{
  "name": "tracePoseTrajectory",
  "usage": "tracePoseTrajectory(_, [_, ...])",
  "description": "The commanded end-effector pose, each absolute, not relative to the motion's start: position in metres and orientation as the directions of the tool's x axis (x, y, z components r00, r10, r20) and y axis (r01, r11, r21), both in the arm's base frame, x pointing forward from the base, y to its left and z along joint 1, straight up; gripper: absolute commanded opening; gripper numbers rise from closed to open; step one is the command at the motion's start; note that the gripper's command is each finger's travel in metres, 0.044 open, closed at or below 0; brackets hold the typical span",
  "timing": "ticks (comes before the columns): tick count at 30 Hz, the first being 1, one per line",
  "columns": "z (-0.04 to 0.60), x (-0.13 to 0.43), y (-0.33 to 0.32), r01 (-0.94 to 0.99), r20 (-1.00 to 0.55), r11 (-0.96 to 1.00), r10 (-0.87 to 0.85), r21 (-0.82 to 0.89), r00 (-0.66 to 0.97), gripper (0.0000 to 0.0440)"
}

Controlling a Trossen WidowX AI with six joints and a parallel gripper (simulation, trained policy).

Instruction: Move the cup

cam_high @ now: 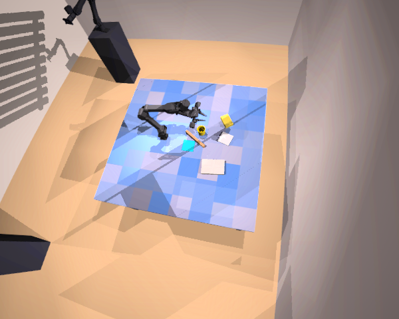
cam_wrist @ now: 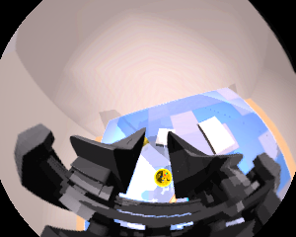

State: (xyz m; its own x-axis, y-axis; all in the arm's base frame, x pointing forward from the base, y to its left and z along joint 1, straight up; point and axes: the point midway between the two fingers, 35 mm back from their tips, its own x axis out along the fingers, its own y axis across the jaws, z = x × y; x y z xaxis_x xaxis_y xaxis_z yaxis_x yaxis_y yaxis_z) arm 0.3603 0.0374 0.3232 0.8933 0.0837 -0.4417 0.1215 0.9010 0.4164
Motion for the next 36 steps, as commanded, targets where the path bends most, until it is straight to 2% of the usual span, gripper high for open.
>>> tracePoseTrajectory(1, [0.323,0.363,0.043,0.148,-0.478,0.880,0.098,0.451,0.873,0.0151])
tracePoseTrajectory(19, [0.305,0.368,0.061,0.356,-0.668,0.771,0.120,0.529,0.734,0.0156])
tracePoseTrajectory(36, [0.272,0.364,0.070,0.575,-0.834,0.679,0.101,0.457,0.543,0.0135])
